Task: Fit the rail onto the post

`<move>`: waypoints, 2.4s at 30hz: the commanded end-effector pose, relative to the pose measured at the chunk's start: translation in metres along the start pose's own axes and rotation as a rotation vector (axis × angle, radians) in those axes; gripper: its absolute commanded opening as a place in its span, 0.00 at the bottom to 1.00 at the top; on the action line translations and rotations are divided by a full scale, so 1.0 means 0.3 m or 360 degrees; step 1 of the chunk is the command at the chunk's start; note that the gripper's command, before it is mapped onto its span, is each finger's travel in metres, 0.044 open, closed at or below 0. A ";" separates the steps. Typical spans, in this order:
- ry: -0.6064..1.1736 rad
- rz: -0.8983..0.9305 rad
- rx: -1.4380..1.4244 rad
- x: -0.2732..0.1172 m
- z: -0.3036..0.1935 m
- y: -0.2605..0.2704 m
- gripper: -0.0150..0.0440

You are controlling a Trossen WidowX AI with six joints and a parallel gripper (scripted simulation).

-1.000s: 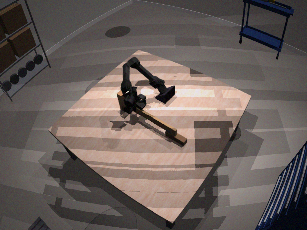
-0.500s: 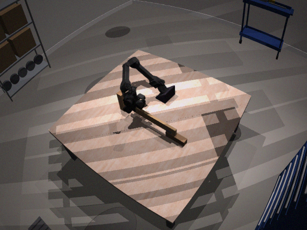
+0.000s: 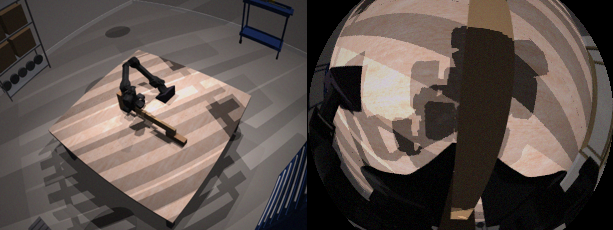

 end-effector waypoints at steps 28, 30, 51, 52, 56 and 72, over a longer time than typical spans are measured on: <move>0.0003 -0.0002 -0.0007 0.003 -0.035 -0.002 0.25; 0.0003 -0.0002 -0.0007 0.002 -0.037 -0.002 0.25; 0.0004 -0.0002 -0.0007 -0.003 -0.057 -0.003 0.25; 0.0004 -0.0002 -0.0007 -0.003 -0.058 -0.003 0.25; 0.0004 -0.0002 -0.0007 -0.002 -0.062 -0.003 0.25; 0.0004 -0.0002 -0.0007 0.003 -0.078 -0.004 0.25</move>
Point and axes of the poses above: the point midway between the two fingers, 35 mm back from their tips, its own x axis out along the fingers, its own y axis across the jaws, z = x × y, the point moved 1 cm from there along -x, back along the fingers, and after that the axes turned 3 degrees about x, right-handed, at the moved point
